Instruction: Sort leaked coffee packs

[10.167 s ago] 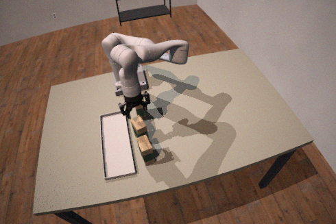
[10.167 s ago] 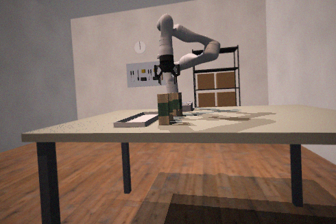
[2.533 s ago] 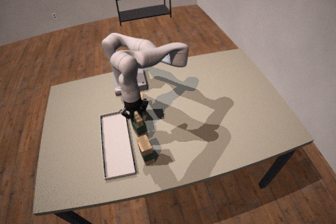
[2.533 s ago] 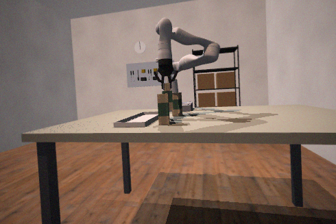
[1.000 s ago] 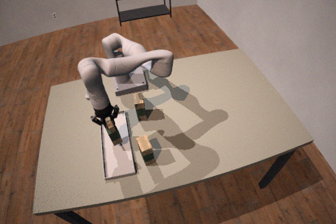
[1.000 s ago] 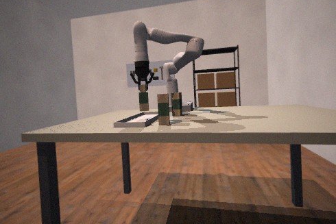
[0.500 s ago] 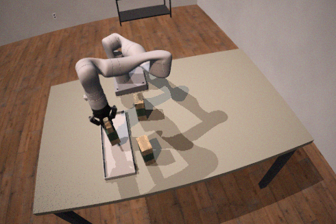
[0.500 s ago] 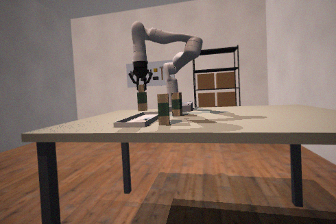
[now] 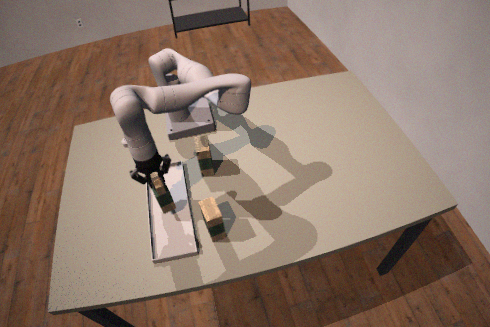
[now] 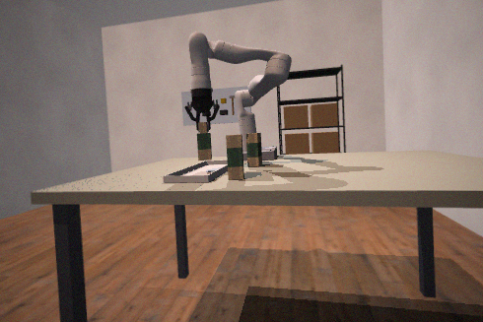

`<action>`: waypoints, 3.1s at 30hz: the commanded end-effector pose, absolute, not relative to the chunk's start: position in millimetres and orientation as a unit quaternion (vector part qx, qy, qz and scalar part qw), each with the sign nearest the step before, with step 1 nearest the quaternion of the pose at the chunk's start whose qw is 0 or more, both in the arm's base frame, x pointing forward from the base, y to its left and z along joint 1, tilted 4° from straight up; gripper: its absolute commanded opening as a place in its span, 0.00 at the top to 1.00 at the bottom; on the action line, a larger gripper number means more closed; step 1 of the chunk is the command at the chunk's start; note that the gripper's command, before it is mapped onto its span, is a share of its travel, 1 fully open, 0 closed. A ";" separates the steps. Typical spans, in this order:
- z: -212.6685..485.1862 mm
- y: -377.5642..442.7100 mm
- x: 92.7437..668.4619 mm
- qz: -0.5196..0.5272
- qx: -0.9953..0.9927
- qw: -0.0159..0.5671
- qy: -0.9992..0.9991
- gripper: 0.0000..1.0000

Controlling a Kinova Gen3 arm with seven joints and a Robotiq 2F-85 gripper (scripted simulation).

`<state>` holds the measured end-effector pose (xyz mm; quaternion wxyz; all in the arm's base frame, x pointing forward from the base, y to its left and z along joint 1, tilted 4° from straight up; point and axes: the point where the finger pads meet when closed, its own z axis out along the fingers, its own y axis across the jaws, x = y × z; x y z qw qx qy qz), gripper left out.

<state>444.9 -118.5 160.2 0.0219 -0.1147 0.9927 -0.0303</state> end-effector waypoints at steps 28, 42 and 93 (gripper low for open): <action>115.4 -121.0 447.0 -0.030 -0.114 0.022 0.993 0.76; 115.4 -121.0 447.0 -0.030 -0.114 0.022 0.993 0.76; 115.4 -121.0 447.0 -0.030 -0.114 0.022 0.993 0.18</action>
